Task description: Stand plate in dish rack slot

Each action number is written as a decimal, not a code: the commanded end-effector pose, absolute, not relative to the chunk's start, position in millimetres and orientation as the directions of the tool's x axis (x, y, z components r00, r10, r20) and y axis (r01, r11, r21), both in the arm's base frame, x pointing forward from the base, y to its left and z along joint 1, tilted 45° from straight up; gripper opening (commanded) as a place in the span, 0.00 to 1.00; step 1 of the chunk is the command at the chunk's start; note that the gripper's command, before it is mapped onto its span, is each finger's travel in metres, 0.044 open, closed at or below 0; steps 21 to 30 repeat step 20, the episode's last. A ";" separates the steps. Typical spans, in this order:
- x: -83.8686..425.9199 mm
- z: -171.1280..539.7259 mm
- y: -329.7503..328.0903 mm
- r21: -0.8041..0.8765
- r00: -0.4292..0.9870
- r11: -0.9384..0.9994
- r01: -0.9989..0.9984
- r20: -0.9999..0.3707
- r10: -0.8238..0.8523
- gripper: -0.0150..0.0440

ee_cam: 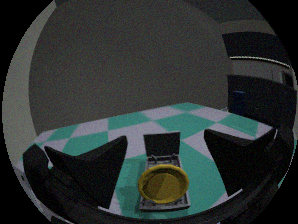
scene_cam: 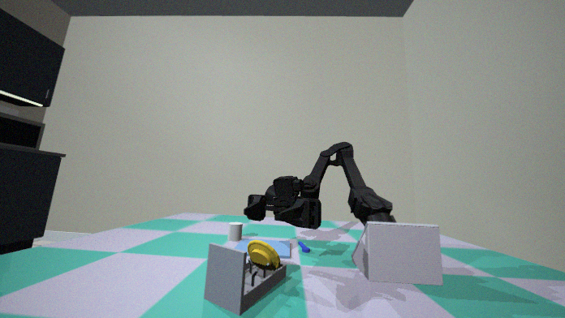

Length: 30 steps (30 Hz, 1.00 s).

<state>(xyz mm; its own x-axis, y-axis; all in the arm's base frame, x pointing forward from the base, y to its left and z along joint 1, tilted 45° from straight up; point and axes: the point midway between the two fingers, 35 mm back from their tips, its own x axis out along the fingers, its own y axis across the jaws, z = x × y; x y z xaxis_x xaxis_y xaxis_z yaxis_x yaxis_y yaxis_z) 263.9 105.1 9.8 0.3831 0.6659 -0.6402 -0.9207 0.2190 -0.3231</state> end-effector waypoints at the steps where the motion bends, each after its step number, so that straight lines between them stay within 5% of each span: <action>1: 260.1 39.7 134.0 -0.329 0.386 0.218 -0.919 -0.632 0.673 0.93; 20: 253.8 36.9 148.6 -0.057 0.283 0.431 -0.900 -0.831 0.480 0.93; 30: 253.8 36.9 148.6 -0.057 0.283 0.431 -0.900 -0.831 0.480 0.93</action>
